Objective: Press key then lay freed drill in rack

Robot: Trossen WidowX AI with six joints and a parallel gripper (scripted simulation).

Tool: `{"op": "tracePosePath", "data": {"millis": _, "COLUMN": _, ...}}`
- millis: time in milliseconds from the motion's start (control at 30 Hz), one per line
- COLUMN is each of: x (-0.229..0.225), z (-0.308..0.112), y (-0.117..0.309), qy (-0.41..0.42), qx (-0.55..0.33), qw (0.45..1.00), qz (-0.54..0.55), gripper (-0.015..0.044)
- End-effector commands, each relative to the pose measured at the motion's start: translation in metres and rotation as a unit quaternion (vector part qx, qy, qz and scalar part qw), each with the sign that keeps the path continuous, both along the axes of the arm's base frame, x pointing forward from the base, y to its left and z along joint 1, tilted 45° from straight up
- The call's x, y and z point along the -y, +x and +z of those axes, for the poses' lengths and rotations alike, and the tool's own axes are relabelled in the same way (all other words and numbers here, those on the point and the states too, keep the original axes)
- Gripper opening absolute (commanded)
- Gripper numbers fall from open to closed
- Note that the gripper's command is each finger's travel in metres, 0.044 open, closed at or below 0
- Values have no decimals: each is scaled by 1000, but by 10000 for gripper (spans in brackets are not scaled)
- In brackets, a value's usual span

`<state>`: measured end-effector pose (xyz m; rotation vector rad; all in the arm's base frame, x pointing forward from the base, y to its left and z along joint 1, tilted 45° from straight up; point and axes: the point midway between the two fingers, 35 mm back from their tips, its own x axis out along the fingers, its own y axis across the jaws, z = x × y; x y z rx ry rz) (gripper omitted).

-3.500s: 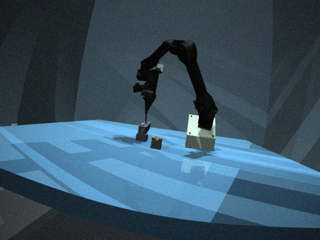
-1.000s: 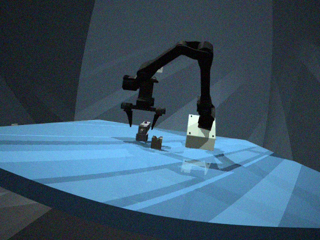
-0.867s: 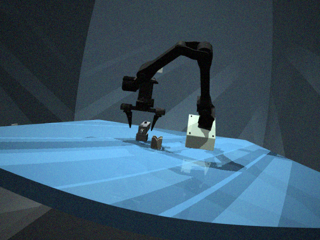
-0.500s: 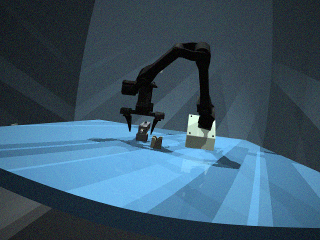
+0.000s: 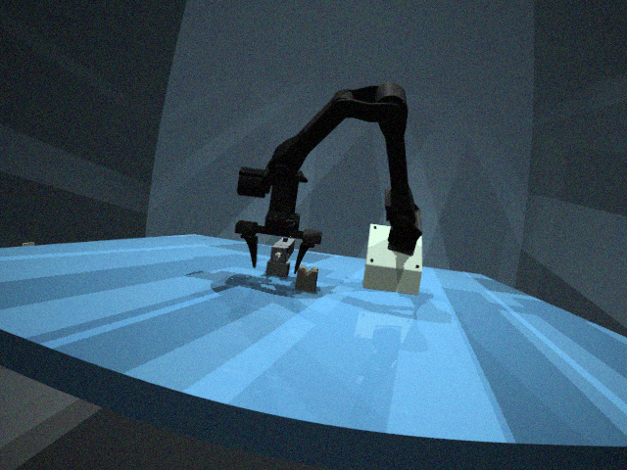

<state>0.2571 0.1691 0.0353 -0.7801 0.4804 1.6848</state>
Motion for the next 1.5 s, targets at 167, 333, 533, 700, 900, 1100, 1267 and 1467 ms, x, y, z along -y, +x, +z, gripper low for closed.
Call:
{"op": "tracePosePath", "data": {"millis": 167, "x": 0, "z": -1, "y": 0, "qy": 0, "qx": 0, "qw": 1000, "qz": 0, "gripper": 309}}
{"op": "tracePosePath", "data": {"millis": 333, "x": 0, "z": -1, "y": 0, "qy": 0, "qx": 0, "qw": 1000, "qz": 0, "gripper": 177}}
{"op": "tracePosePath", "data": {"millis": 533, "x": 0, "z": -1, "y": 0, "qy": 0, "qx": 0, "qw": 1000, "qz": 0, "gripper": 20}}
{"op": "tracePosePath", "data": {"millis": 700, "x": 0, "z": -1, "y": 0, "qy": 0, "qx": 0, "qw": 1000, "qz": 0, "gripper": 0}}
{"op": "tracePosePath", "data": {"millis": 900, "x": -4, "z": 2, "y": -2, "qy": 2, "qx": -3, "qw": 1000, "qz": -2, "gripper": 0}}
{"op": "tracePosePath", "data": {"millis": 1100, "x": -8, "z": 6, "y": -3, "qy": 2, "qx": -3, "qw": 1000, "qz": -2, "gripper": 0}}
{"op": "tracePosePath", "data": {"millis": 1267, "x": -12, "z": 10, "y": -4, "qy": 2, "qx": -3, "qw": 1000, "qz": -2, "gripper": 0}}
{"op": "tracePosePath", "data": {"millis": 1467, "x": -18, "z": 16, "y": -6, "qy": 3, "qx": -3, "qw": 1000, "qz": -2, "gripper": 0}}
